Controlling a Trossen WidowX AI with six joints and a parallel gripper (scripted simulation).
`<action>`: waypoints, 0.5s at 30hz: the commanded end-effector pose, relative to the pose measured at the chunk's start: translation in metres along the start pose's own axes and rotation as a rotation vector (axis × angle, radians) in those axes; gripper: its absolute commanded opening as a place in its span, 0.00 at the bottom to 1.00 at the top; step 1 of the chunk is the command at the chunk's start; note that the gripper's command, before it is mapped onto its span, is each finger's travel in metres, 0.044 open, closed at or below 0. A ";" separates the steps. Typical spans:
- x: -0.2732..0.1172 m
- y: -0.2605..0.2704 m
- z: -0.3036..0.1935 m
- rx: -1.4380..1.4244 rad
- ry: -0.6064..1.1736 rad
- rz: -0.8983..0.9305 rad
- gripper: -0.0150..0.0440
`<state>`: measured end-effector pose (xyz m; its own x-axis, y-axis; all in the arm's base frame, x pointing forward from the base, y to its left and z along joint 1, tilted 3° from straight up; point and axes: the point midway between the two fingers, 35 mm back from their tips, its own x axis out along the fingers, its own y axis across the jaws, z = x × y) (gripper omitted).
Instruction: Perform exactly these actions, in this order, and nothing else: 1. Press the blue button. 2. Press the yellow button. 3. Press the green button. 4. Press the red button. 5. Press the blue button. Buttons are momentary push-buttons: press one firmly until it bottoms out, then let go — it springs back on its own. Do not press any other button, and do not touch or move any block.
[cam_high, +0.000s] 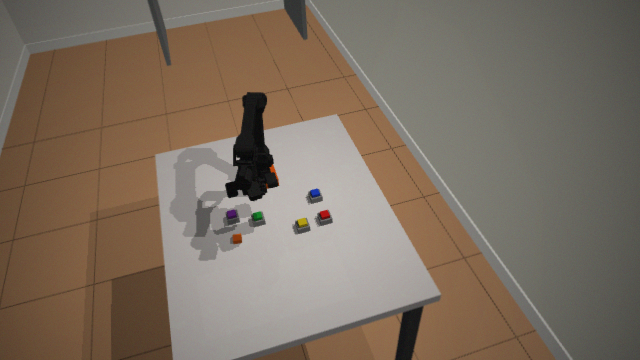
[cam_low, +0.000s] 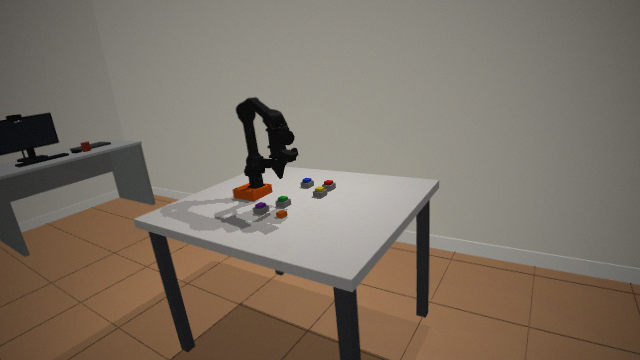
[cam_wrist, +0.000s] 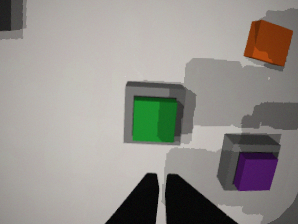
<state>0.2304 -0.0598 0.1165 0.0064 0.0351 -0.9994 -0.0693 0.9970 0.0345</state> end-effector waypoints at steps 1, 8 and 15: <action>0.017 -0.002 -0.001 -0.008 -0.002 -0.001 0.29; 0.060 -0.001 -0.003 -0.008 -0.001 -0.001 0.29; 0.070 -0.001 -0.002 -0.008 -0.001 -0.001 0.29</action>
<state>0.2296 -0.0594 0.0530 0.0135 0.0332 -0.9994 -0.0771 0.9965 0.0320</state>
